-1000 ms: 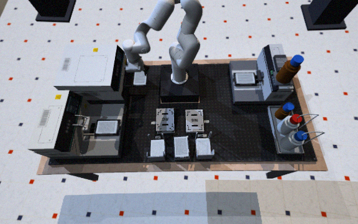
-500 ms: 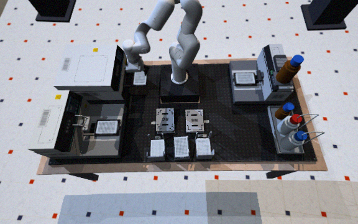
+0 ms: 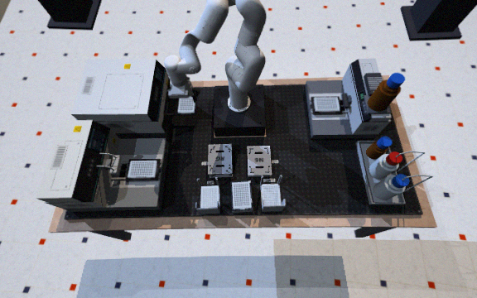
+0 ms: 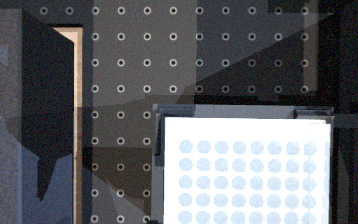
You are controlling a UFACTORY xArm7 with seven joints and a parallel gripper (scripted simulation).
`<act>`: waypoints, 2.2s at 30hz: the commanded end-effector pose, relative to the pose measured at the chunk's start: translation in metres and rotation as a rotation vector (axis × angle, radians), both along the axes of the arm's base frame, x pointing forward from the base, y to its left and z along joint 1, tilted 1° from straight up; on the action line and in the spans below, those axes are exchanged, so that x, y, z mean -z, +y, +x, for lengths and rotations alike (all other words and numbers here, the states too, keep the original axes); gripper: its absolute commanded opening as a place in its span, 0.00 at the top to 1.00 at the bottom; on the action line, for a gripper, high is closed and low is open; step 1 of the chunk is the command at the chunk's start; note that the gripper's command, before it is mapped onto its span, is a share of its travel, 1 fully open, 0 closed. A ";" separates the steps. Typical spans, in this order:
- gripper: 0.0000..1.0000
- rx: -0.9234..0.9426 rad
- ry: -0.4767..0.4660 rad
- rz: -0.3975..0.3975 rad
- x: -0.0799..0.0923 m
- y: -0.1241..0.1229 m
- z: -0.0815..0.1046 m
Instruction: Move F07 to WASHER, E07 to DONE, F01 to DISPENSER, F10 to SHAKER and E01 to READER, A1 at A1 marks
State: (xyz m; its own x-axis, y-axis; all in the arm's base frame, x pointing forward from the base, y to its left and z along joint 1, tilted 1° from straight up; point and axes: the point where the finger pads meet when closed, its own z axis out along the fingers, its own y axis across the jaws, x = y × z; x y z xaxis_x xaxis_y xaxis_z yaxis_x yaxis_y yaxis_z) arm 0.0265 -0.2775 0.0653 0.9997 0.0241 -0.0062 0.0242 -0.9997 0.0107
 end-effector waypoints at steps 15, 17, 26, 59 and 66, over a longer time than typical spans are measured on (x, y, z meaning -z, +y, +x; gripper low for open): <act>0.00 0.000 -0.001 -0.004 0.001 -0.002 0.000; 0.00 0.000 -0.001 -0.004 0.001 -0.002 0.000; 0.00 0.000 -0.001 -0.004 0.004 -0.002 0.000; 0.00 0.000 -0.001 -0.004 0.012 -0.002 0.000; 0.00 0.000 -0.001 -0.004 0.012 -0.002 0.000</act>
